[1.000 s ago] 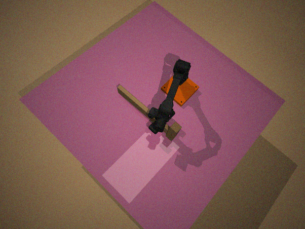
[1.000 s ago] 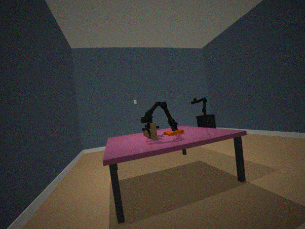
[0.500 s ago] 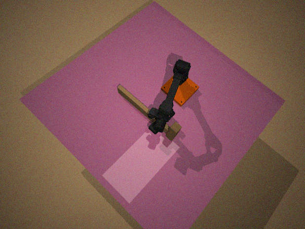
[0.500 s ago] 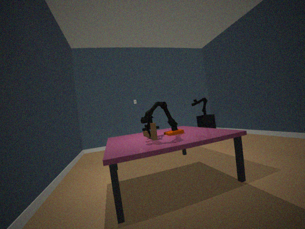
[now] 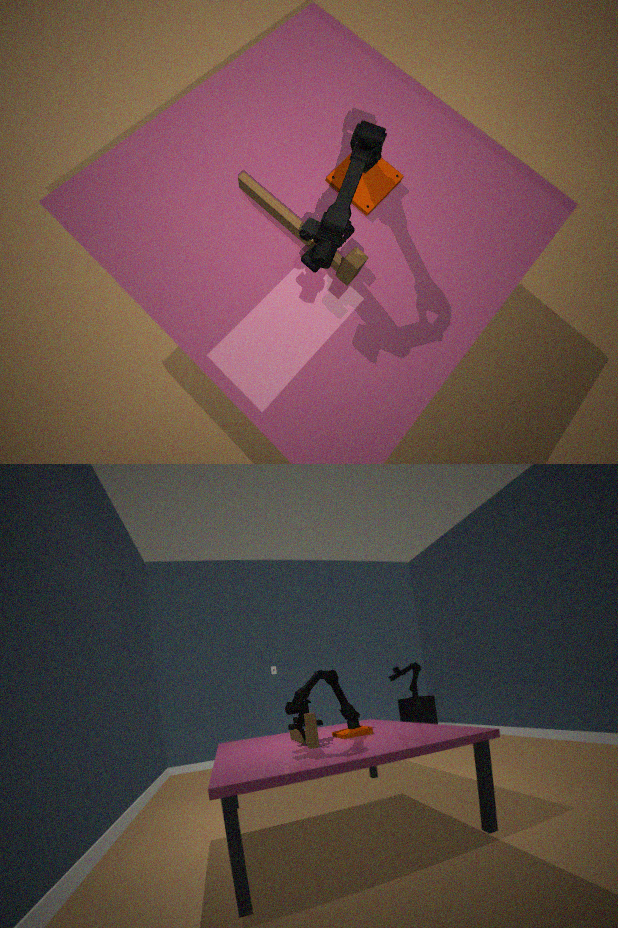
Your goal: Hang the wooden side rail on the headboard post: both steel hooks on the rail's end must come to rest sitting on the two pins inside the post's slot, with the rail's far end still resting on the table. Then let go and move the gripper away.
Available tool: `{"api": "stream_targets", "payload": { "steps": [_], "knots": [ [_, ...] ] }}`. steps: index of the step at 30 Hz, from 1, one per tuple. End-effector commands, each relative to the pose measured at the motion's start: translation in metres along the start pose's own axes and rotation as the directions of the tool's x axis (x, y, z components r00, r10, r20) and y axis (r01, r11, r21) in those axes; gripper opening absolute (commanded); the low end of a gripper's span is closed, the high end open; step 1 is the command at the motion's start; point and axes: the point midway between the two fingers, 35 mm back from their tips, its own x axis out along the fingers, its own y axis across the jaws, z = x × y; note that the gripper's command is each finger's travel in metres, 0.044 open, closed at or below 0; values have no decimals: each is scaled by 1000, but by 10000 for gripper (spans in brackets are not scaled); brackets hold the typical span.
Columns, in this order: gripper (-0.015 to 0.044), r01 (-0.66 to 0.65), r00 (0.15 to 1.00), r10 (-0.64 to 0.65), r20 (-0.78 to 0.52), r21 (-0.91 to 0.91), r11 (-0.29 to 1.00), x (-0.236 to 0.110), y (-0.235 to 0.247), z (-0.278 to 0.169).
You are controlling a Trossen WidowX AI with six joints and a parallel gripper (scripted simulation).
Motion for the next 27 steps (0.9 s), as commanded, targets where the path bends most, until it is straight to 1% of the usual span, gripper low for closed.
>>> {"api": "stream_targets", "payload": {
  "steps": [1, 12, 24, 27],
  "knots": [
    [0, -1, 1000, 1, -5, -2, 1000, 1, 0, -1],
    [0, -1, 1000, 1, -5, -2, 1000, 2, 0, -1],
    [315, 1, 1000, -1, 0, 0, 1000, 1, 0, 0],
    [394, 1, 1000, -1, -1, -1, 1000, -11, 0, 0]
  ]
}}
